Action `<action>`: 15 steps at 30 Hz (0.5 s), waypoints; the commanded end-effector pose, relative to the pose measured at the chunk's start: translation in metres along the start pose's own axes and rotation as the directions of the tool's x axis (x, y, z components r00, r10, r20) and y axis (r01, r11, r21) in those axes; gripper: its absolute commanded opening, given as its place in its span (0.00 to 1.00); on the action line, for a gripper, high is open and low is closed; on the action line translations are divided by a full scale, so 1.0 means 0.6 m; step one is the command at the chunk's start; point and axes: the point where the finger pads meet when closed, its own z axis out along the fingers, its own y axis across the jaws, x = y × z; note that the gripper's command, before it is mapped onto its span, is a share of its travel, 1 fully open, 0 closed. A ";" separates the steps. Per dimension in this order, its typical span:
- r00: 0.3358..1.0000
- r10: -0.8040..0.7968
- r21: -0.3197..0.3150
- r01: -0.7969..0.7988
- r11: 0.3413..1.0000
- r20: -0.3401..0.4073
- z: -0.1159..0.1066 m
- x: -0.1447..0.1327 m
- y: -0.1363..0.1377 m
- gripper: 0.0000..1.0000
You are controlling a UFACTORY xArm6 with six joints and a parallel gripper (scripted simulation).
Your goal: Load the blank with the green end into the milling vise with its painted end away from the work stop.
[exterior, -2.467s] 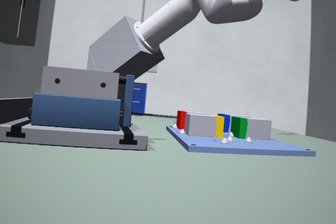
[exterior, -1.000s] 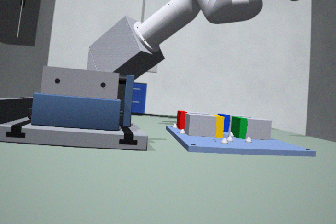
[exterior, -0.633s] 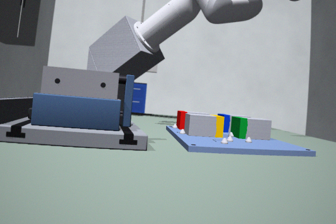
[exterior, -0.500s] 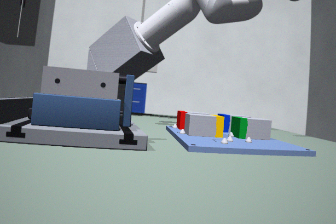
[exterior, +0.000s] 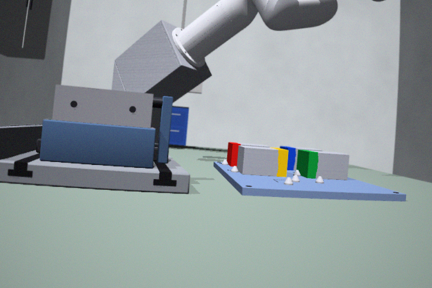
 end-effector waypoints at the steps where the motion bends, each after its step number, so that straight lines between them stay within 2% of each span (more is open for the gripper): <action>1: 0.996 -0.086 0.002 0.086 0.996 0.002 -0.001 0.000 -0.001 1.00; 15: 0.989 -0.145 0.002 0.145 0.989 0.002 -0.001 0.000 -0.001 1.00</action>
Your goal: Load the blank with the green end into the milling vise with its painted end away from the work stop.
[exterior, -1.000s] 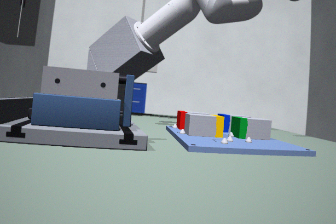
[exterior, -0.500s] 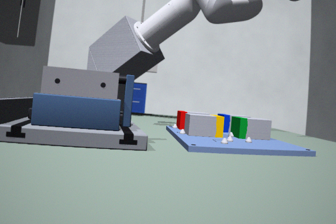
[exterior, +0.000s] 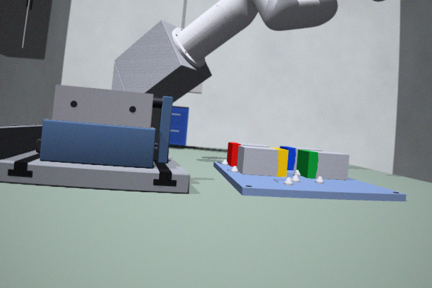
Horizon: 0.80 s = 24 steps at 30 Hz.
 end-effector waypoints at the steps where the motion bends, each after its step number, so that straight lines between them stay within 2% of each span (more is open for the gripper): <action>1: 0.999 -0.036 0.001 0.036 0.999 0.000 -0.001 0.000 -0.001 1.00; 9: 0.999 -0.044 0.001 0.044 0.999 0.000 -0.001 0.000 -0.001 1.00; 10: 0.999 -0.042 0.001 0.042 0.999 0.000 -0.001 0.000 -0.001 0.80; 24: 0.999 -0.042 0.001 0.042 0.999 0.000 -0.001 0.000 -0.001 0.80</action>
